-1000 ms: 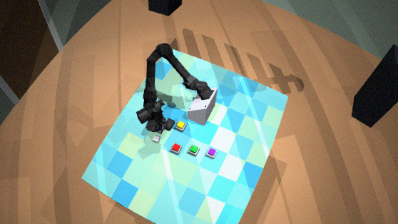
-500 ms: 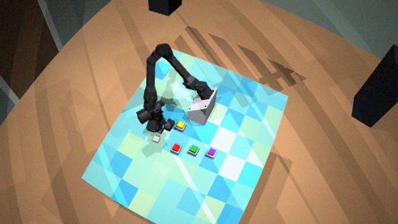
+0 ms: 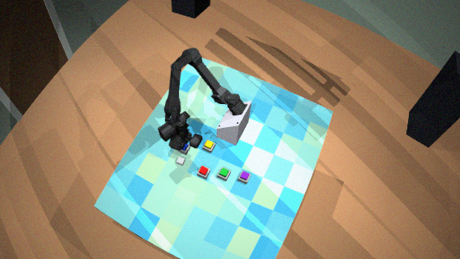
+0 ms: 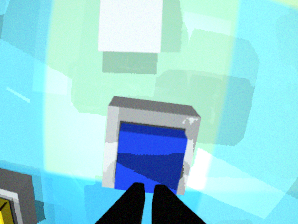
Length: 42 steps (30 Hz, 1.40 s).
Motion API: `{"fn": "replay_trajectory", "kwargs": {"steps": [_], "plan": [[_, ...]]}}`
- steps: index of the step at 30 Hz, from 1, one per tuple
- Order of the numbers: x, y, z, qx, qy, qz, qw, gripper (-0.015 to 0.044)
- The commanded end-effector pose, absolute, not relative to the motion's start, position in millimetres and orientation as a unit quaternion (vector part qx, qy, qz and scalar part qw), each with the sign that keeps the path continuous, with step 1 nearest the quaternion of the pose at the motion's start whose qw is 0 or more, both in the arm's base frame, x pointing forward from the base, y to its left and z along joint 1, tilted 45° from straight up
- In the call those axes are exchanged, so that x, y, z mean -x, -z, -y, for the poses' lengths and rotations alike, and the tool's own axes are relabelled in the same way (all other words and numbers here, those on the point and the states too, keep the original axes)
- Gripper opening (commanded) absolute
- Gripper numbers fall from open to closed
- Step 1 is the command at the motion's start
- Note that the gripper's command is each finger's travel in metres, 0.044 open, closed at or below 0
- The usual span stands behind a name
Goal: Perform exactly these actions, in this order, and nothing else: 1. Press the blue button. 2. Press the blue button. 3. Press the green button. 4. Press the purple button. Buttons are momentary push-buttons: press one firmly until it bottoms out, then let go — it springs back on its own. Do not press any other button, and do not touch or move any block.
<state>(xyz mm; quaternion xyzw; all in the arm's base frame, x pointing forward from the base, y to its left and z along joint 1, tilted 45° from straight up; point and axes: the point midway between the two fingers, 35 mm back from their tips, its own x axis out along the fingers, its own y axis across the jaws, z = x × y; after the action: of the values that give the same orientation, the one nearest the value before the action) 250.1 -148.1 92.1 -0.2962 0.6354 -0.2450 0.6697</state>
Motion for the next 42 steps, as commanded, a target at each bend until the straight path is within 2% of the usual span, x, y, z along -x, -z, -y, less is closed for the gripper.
{"fn": "replay_trajectory", "kwargs": {"steps": [1,22,39,42], "plan": [[-250.7,-93.0,149.1,0.295,0.248,-0.634,0.67,0.002],[-252.5,-71.3,171.3,0.296,0.248,-0.634,0.67,0.002],[-252.5,-71.3,171.3,0.296,0.248,-0.634,0.67,0.002],[-251.9,-87.5,155.1,0.295,0.249,-0.634,0.67,0.002]]}}
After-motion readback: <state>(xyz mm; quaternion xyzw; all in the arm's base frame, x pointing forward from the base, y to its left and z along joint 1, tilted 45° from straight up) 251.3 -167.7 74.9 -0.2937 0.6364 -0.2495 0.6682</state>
